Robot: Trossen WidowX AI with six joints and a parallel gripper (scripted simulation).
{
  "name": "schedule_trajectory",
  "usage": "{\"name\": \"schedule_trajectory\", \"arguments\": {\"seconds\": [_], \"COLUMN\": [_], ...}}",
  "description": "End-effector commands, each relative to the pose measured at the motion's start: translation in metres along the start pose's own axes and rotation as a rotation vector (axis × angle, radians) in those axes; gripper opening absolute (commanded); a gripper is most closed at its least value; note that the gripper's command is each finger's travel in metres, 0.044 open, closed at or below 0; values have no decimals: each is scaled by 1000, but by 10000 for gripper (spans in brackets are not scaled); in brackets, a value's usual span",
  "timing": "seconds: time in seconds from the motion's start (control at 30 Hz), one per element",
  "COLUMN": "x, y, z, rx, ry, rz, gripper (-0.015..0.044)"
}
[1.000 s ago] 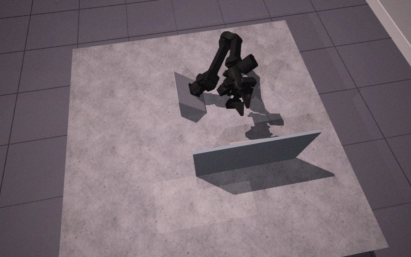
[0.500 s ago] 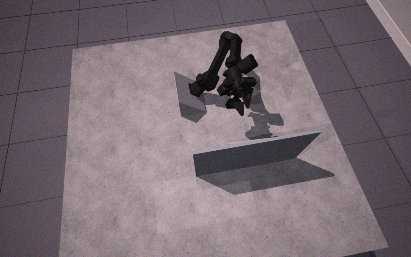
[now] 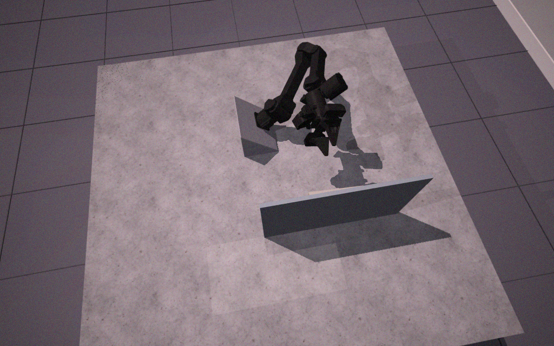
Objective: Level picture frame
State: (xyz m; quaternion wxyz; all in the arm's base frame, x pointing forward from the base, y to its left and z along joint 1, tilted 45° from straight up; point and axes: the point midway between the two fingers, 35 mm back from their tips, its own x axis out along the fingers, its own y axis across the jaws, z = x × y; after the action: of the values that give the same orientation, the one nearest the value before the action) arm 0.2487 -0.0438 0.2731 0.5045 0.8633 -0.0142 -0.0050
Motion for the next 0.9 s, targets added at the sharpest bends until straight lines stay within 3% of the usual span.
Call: {"name": "schedule_trajectory", "arguments": {"seconds": [0.0,0.87], "x": [0,0], "y": [0,0], "z": [-1,-1], "rx": [-4,-4], "ry": [4,4], "rz": [-3,-3], "gripper": [260,260]}}
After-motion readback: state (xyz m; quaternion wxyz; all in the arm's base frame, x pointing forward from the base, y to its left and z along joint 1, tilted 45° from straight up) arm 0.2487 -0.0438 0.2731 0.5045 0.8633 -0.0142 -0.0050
